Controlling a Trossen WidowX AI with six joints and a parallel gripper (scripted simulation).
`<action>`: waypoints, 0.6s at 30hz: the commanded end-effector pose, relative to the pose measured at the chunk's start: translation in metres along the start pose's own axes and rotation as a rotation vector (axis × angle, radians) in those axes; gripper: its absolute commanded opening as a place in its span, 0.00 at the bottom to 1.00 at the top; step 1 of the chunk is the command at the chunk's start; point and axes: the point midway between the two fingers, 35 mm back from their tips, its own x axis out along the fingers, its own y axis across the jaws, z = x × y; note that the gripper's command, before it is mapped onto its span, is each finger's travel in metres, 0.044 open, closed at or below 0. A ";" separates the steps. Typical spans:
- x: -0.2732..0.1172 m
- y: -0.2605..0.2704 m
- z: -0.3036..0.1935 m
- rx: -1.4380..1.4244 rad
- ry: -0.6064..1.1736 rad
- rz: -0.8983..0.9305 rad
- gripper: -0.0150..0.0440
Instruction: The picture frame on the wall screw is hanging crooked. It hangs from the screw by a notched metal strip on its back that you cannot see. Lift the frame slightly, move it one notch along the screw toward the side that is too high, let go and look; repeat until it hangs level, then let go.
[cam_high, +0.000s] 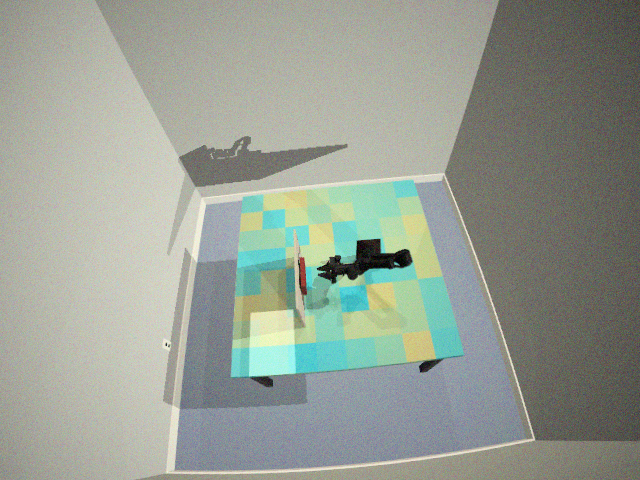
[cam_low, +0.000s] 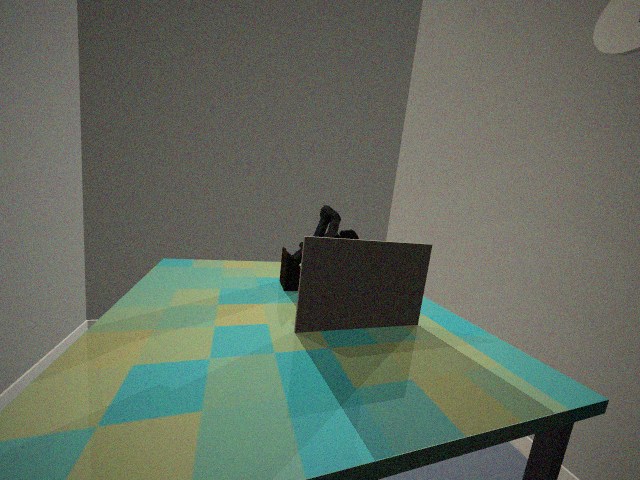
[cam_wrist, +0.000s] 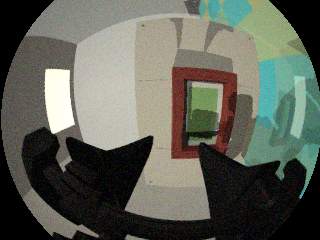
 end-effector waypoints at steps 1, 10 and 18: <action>-0.016 -0.005 0.008 0.027 -0.009 -0.006 0.69; -0.019 0.039 0.002 0.020 -0.007 -0.005 0.69; -0.029 0.055 0.001 0.022 -0.010 -0.005 0.69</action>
